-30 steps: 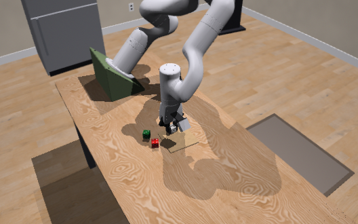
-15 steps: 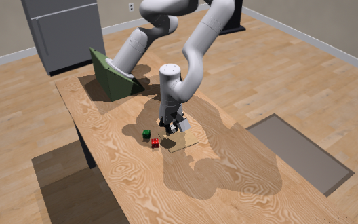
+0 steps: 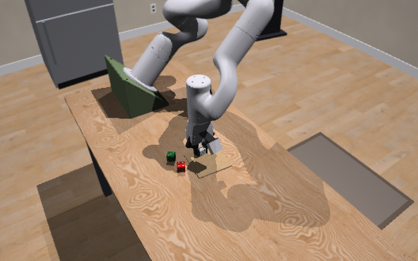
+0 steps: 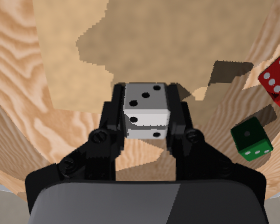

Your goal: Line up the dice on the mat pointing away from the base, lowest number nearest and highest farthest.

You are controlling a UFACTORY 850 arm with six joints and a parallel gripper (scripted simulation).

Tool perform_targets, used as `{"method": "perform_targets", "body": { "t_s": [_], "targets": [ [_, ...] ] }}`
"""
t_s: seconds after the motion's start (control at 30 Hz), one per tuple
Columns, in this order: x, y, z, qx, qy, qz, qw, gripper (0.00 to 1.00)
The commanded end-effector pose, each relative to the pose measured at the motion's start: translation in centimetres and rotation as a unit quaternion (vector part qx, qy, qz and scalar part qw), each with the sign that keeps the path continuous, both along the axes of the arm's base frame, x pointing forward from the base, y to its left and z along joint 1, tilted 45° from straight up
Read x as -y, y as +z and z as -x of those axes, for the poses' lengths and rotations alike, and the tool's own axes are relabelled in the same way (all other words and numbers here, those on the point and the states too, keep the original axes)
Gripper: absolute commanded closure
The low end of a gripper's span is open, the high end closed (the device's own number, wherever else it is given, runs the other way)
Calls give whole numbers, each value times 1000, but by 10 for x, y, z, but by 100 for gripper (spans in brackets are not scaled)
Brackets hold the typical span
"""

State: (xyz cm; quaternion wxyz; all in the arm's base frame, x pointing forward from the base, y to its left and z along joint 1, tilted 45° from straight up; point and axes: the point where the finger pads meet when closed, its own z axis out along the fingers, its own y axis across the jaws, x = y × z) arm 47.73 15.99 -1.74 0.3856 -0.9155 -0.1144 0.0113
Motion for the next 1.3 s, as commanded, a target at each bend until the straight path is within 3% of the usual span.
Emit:
{"method": "perform_targets", "body": {
  "t_s": [0.0, 0.9, 0.93, 1.07, 1.27],
  "targets": [
    [0, 0, -1, 1, 0, 0, 1000, 73],
    [0, 0, -1, 1, 0, 0, 1000, 73],
    [0, 0, -1, 1, 0, 0, 1000, 69],
    [0, 0, -1, 1, 0, 0, 1000, 69],
    [0, 0, -1, 1, 0, 0, 1000, 61]
  ]
}}
